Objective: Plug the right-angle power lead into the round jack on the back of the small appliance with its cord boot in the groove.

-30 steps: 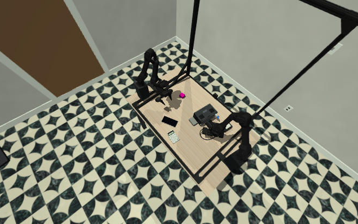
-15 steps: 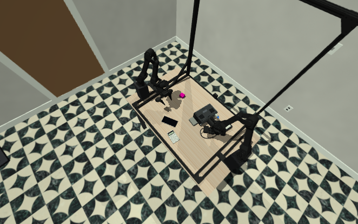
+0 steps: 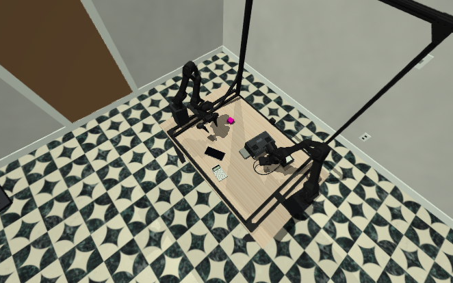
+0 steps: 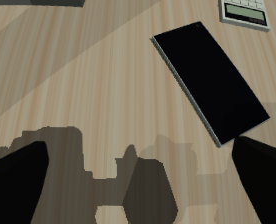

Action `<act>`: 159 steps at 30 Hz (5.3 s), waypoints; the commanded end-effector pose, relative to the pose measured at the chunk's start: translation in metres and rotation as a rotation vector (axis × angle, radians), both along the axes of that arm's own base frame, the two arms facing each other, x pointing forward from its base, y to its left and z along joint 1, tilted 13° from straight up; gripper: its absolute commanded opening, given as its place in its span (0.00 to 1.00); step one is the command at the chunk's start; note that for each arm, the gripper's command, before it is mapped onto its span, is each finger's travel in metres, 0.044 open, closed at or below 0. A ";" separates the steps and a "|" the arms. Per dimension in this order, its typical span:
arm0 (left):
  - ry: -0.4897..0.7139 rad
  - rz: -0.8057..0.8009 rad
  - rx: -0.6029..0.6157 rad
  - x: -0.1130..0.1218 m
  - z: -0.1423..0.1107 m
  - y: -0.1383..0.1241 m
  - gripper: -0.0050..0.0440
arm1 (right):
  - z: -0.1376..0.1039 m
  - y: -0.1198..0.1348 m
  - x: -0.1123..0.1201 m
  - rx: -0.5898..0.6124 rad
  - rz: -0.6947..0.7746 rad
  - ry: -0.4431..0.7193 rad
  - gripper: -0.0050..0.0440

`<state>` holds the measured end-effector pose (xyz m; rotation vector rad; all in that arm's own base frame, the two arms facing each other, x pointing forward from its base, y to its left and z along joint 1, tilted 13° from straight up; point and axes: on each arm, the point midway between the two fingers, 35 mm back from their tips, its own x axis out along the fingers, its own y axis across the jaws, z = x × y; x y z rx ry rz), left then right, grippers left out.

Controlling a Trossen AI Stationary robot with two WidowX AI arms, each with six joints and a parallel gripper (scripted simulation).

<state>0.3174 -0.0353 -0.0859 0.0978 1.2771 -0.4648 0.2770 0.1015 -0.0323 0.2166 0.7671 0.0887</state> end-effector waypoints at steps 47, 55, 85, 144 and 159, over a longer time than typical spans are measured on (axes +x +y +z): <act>0.083 0.462 -0.181 0.035 0.005 -0.038 0.10 | 0.000 -0.001 0.000 -0.004 0.001 -0.003 0.92; 0.093 0.458 -0.268 0.034 0.006 -0.036 0.10 | 0.000 -0.001 0.000 -0.004 0.001 -0.003 0.92; 0.094 0.454 -0.292 0.034 0.005 -0.036 0.10 | 0.000 -0.001 0.000 -0.004 0.001 -0.003 0.92; 0.094 0.453 -0.297 0.039 0.006 -0.036 0.10 | 0.000 -0.001 0.000 -0.004 0.001 -0.003 0.92; 0.094 0.452 -0.301 0.044 0.007 -0.035 0.10 | 0.000 -0.001 0.000 -0.004 0.001 -0.003 0.92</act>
